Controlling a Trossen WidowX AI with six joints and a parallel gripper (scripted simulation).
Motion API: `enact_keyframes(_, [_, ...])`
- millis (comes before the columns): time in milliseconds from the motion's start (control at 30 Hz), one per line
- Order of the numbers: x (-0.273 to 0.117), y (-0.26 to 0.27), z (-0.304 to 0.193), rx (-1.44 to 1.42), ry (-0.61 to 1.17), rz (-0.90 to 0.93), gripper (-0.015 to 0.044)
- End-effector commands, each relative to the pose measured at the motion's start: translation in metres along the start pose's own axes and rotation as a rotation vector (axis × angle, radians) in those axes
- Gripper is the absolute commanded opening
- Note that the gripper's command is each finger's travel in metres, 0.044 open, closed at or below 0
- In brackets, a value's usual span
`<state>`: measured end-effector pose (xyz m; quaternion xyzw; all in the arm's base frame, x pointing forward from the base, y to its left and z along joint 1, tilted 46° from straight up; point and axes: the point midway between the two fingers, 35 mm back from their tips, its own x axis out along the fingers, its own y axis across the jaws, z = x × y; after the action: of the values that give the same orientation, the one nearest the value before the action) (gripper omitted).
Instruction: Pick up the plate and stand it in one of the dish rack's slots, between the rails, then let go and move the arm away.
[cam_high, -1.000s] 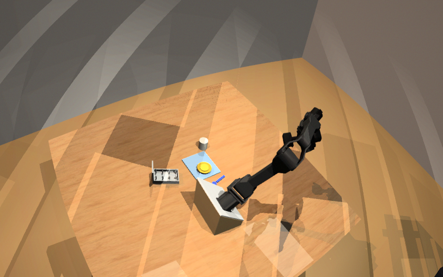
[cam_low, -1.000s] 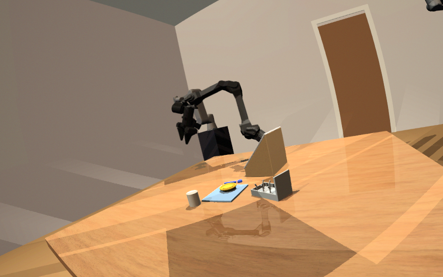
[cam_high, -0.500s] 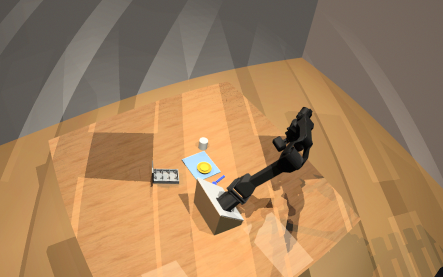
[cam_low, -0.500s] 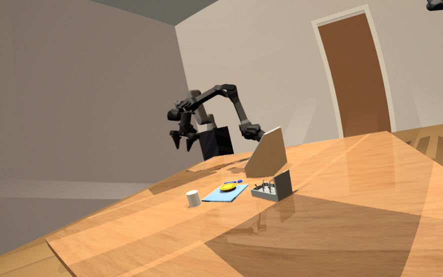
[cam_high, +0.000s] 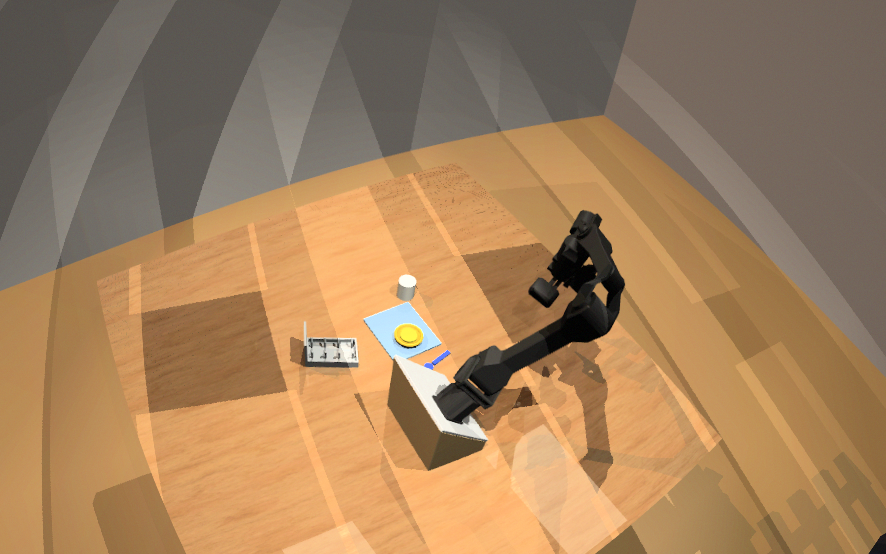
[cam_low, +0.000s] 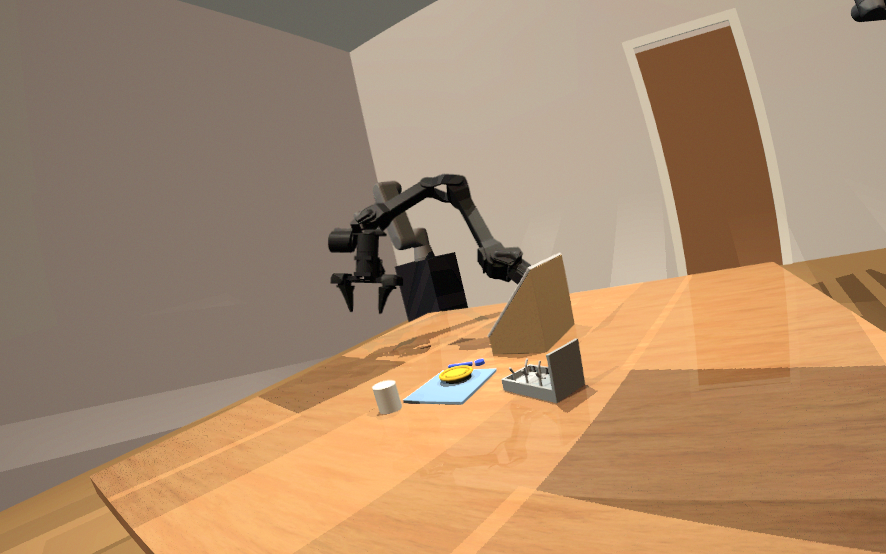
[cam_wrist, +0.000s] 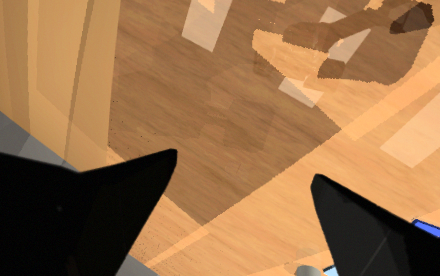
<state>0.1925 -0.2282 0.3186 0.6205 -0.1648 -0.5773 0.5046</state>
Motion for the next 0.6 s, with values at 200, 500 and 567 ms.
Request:
enact_keyframes(200, [0.024,-0.025,-0.038,-0.329,0.028,-0.083,0.04])
enact_keyframes(500, [0.039,-0.047,-0.07,-0.615,0.062,-0.137,0.04])
enact_keyframes(567, [0.042,-0.052,-0.077,-0.679,0.071,-0.148,0.04])
